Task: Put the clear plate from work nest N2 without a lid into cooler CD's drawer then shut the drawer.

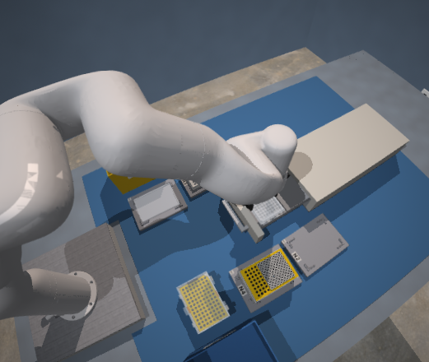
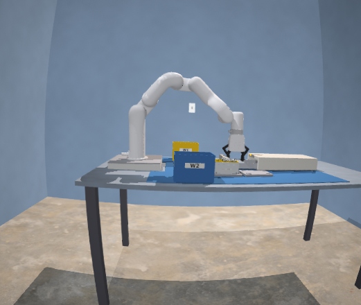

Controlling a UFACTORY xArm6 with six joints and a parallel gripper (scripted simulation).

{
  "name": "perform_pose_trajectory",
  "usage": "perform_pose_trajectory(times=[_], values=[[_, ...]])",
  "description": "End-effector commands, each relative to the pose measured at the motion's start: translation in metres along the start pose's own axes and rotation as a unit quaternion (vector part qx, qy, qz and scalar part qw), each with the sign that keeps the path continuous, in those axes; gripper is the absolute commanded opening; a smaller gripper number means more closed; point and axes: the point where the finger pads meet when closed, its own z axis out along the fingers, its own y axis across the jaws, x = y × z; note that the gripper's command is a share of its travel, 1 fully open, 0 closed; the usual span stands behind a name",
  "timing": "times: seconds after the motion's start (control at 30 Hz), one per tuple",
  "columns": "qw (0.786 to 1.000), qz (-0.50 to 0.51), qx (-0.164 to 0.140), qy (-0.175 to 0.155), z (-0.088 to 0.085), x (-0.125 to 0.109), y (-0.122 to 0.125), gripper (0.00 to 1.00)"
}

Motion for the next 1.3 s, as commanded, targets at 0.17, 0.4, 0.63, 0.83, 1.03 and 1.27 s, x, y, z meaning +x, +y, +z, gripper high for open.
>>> perform_pose_trajectory(times=[0.17, 0.4, 0.63, 0.83, 1.03, 1.27], values=[[1.000, 0.000, -0.003, 0.000, -0.001, 0.000, 0.002, 0.00], [1.000, 0.000, -0.003, 0.000, 0.004, 0.000, 0.002, 0.00], [1.000, 0.000, -0.003, 0.000, 0.007, 0.000, 0.002, 0.00], [1.000, 0.000, -0.003, 0.000, 0.011, 0.000, 0.002, 0.00], [1.000, 0.000, -0.003, 0.000, 0.013, 0.000, 0.002, 0.00], [1.000, 0.000, -0.003, 0.000, 0.013, 0.000, 0.002, 0.00]])
